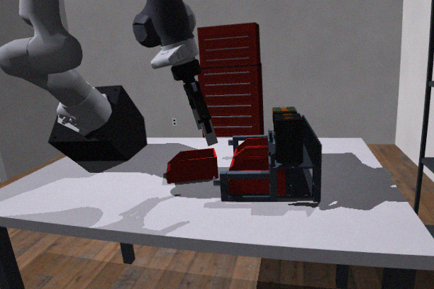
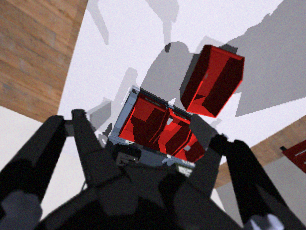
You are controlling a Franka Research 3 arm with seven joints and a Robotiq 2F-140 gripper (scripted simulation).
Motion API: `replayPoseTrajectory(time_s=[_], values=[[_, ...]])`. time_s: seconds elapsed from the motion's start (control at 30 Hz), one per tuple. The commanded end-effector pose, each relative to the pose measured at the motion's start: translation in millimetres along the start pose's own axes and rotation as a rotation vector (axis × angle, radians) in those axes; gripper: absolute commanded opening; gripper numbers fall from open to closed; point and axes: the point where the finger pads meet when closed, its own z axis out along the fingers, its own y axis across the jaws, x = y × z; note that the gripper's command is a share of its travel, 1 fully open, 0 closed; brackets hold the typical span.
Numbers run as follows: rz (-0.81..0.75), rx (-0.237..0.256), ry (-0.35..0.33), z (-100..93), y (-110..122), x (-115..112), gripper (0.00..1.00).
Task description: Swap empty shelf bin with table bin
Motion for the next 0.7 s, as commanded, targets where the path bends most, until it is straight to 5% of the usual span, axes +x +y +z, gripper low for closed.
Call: replayPoseTrajectory(time_s=[0.0, 0.67], values=[[0.114, 0.038, -0.036, -0.8, -1, -15, 1.00], [0.244, 0.086, -0.146, 4.2, 52, -60, 1.00]])
